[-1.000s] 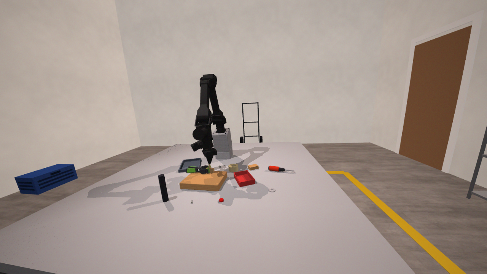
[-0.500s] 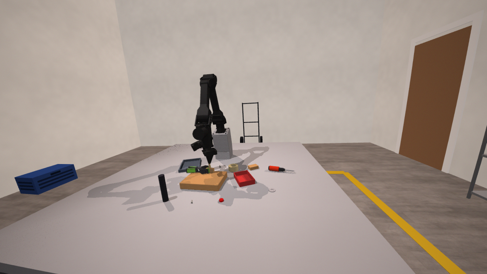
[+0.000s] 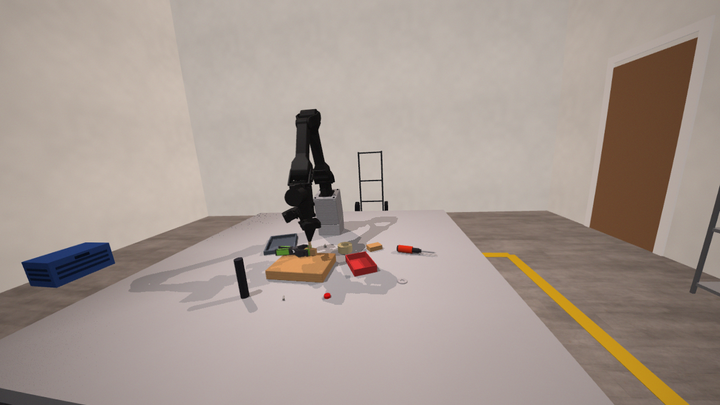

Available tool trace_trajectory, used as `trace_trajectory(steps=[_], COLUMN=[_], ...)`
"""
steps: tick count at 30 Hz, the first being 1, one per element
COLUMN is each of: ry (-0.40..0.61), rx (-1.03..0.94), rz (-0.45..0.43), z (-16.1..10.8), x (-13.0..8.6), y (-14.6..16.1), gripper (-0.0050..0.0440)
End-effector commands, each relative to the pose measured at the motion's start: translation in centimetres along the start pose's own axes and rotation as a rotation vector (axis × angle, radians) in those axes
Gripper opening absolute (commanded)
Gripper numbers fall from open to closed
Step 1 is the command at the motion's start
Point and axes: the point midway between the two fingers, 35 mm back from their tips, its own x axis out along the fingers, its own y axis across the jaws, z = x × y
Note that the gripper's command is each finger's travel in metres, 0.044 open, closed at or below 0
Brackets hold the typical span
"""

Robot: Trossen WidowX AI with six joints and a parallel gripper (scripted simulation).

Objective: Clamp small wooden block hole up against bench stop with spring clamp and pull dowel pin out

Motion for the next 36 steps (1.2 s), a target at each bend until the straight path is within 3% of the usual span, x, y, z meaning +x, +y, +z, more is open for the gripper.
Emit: trace_trajectory(steps=[1, 36], ry=[-0.002, 0.001], rx=[-0.003, 0.03], rz=[0.004, -0.001], z=[0.04, -0.55], x=[-0.18, -0.42], y=[0.09, 0.66], gripper=[0.0, 0.0])
